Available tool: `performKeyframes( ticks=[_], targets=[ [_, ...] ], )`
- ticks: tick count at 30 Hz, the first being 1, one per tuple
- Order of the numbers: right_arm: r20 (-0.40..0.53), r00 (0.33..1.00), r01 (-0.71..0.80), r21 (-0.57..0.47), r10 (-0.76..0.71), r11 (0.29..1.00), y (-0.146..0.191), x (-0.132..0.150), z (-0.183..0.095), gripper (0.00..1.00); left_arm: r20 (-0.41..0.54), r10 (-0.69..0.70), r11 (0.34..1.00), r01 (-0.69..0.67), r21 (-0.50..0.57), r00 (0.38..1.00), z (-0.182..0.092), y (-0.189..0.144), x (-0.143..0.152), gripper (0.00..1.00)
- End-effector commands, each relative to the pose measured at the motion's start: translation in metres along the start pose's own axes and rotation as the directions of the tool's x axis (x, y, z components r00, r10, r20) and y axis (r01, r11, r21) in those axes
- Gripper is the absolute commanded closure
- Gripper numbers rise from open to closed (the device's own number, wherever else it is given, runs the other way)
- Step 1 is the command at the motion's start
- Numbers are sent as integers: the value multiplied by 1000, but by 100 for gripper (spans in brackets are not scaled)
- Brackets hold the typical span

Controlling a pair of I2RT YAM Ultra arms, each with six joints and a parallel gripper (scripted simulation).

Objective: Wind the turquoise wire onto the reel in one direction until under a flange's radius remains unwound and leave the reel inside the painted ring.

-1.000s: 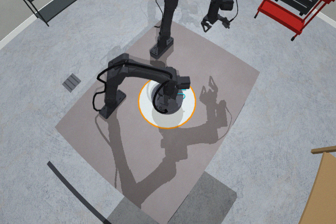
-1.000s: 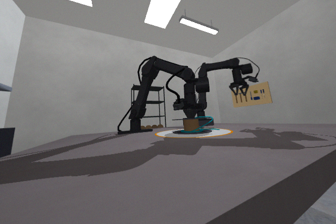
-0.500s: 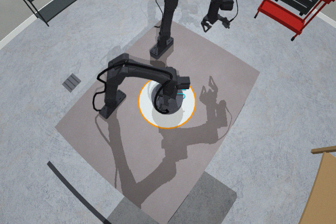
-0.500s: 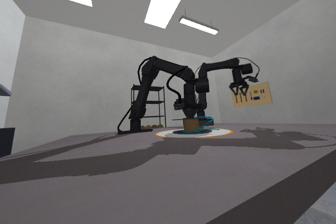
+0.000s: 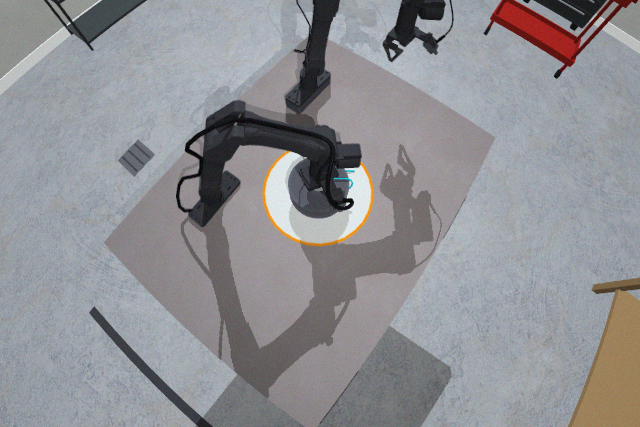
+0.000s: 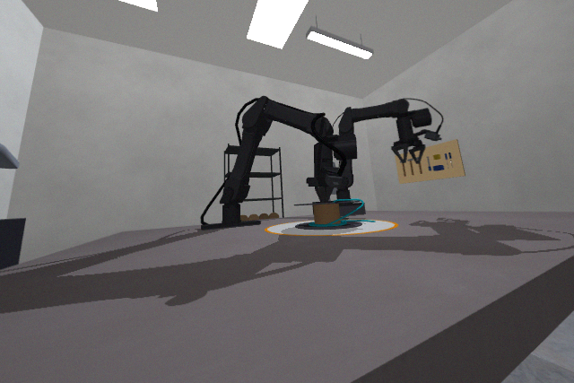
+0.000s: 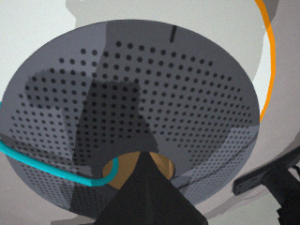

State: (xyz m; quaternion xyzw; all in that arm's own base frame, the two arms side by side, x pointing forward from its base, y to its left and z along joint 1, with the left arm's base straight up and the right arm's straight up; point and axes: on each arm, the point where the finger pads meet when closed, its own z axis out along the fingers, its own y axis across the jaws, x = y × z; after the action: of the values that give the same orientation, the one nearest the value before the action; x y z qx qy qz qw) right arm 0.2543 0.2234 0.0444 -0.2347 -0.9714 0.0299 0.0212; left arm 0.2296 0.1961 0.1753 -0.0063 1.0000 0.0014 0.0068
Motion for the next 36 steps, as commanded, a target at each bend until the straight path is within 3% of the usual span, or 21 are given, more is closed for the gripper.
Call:
performKeyframes(
  ticks=[1,6,12,33,36],
  targets=[
    [40,941,339,-41,-337,940,7,-6,-24,100,43,6,999,-4,-43,999,-18,1,-6,0],
    [48,805,592,-23,-591,805,7,-6,-24,100,43,6,999,-4,-43,999,-18,1,-6,0],
    [71,562,827,-16,-824,562,7,-6,-24,100,43,6,999,-4,-43,999,-18,1,-6,0],
    [72,560,828,-16,-826,560,15,-11,-23,100,43,6,999,-4,-43,999,-18,1,-6,0],
    [72,560,828,-16,-826,560,15,-11,-23,90,43,6,999,-4,-43,999,-18,1,-6,0]
  ],
)
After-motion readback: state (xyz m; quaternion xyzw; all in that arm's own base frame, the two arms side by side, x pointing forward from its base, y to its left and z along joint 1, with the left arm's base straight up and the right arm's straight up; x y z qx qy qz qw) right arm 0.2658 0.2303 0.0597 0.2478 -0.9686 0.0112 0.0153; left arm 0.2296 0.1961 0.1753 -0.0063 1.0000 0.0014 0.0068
